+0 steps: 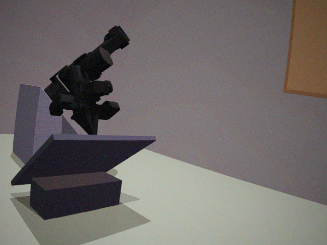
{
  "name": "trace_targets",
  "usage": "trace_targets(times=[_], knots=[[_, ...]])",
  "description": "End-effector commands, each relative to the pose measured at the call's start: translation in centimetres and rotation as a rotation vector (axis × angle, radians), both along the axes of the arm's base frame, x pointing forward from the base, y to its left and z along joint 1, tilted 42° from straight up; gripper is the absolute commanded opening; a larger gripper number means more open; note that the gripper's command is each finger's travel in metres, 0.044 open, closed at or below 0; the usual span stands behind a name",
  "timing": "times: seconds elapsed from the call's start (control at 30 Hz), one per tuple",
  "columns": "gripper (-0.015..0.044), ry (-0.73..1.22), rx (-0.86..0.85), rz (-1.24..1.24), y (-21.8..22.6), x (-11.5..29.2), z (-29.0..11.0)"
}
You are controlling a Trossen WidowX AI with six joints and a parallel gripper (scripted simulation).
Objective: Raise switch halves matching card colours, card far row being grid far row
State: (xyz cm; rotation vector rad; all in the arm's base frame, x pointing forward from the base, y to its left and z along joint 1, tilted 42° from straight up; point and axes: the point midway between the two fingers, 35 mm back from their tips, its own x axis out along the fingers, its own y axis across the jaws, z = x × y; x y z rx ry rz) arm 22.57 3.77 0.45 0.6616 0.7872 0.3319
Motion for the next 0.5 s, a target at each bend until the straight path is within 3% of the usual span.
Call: trace_targets(times=[0.0, 0.47], knots=[[0.0000, 0.007, 0.003, -0.008, 0.7, 0.5, -0.9], [0.0000, -0.007, 0.011, -0.019, 2.1, 1.8, -2.1]])
